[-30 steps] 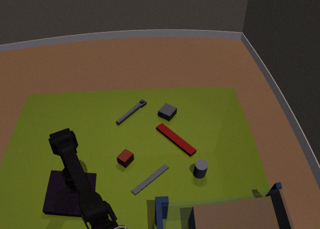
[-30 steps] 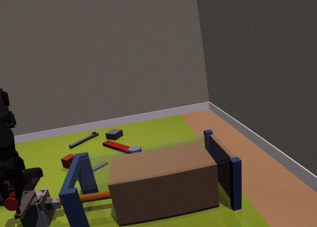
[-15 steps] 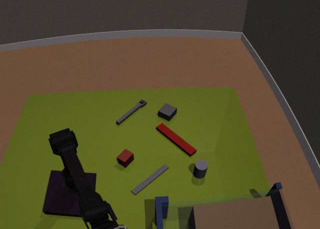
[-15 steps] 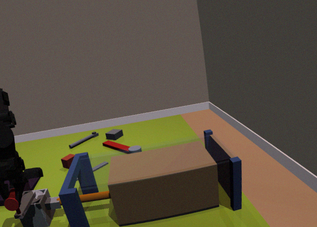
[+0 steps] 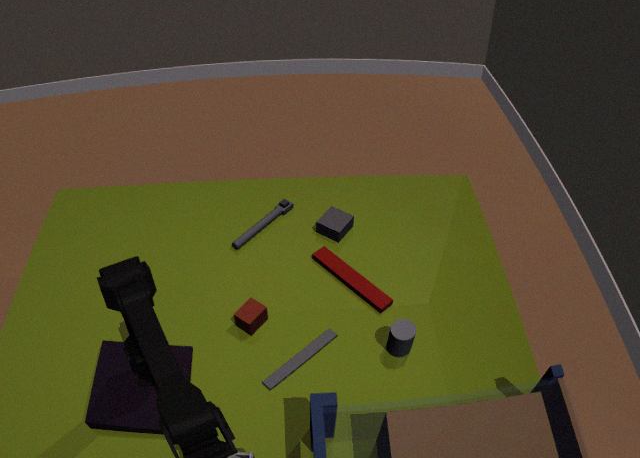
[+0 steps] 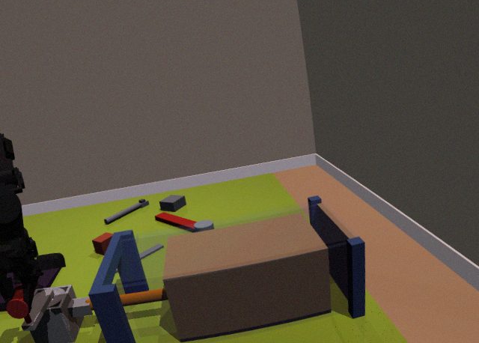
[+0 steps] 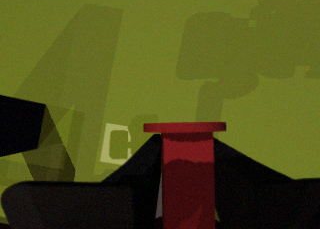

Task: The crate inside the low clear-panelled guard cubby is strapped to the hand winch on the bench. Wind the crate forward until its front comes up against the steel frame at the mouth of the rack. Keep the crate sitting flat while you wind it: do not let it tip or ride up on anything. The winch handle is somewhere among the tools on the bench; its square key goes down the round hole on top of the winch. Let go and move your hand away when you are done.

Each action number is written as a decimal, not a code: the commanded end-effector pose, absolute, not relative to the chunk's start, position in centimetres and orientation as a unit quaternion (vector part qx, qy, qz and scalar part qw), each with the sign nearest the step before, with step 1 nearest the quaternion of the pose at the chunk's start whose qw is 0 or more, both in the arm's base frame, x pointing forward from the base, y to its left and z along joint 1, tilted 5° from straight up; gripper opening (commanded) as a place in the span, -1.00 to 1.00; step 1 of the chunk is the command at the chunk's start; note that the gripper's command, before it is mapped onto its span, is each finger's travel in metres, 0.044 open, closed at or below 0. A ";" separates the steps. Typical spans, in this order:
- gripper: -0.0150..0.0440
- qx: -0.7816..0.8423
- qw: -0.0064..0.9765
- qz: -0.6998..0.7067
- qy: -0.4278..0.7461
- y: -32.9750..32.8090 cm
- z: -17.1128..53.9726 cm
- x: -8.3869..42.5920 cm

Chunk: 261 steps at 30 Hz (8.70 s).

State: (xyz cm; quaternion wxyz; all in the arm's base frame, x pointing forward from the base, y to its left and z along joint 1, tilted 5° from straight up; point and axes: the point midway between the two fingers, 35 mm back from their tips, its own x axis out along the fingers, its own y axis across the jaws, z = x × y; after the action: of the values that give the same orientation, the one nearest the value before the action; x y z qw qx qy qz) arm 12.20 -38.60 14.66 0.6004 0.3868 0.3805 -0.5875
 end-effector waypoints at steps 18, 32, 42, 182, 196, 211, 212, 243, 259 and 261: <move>-0.49 0.393 0.629 -0.555 0.376 -38.1 14.8 15.1; -0.49 0.393 0.629 -0.555 0.375 -37.8 14.9 16.3; -0.49 0.394 0.630 -0.555 0.375 -37.3 15.0 17.6; -0.49 0.395 0.630 -0.554 0.375 -36.3 15.2 19.2; -0.49 0.395 0.630 -0.554 0.375 -36.3 15.2 19.2; -0.49 0.395 0.630 -0.554 0.375 -36.3 15.2 19.2; -0.49 0.395 0.630 -0.554 0.375 -36.3 15.2 19.2; -0.49 0.395 0.630 -0.554 0.375 -36.2 15.2 19.4; -0.49 0.395 0.630 -0.554 0.375 -36.2 15.2 19.4; -0.49 0.395 0.630 -0.554 0.375 -36.2 15.2 19.4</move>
State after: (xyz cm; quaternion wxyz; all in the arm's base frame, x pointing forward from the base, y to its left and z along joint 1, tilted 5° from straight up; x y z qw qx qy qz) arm 16.70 -37.80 15.33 0.6092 0.3845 0.3632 -0.5909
